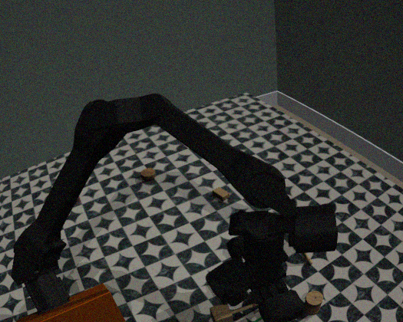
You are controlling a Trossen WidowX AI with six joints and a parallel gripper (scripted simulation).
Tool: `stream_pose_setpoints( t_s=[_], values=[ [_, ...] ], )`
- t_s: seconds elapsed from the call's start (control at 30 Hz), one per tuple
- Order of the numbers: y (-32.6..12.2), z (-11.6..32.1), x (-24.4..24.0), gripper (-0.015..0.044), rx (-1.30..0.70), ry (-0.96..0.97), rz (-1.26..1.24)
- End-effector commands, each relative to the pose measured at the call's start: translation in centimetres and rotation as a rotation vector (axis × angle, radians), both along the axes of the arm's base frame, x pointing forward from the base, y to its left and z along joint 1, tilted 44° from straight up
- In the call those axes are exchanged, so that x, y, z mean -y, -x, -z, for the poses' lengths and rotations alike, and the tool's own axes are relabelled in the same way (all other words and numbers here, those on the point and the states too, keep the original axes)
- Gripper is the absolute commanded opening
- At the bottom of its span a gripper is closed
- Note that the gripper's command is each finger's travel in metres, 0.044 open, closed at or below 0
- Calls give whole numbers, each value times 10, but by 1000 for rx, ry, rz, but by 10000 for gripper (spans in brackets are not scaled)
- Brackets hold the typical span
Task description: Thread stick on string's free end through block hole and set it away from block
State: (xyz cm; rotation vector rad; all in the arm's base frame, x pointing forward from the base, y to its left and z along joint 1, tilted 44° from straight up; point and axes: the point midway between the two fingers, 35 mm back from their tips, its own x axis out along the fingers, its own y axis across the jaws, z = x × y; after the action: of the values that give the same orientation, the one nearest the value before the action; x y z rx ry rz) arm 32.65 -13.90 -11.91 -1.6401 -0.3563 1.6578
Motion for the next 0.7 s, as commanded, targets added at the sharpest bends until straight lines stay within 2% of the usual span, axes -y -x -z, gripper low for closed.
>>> stream_pose_setpoints(
  t_s=[0.0,0.67],
  values=[
    [7,0,-2,0,-3,2,-8],
    [32,-4,-10,0,-4,2,-7]
  ],
)
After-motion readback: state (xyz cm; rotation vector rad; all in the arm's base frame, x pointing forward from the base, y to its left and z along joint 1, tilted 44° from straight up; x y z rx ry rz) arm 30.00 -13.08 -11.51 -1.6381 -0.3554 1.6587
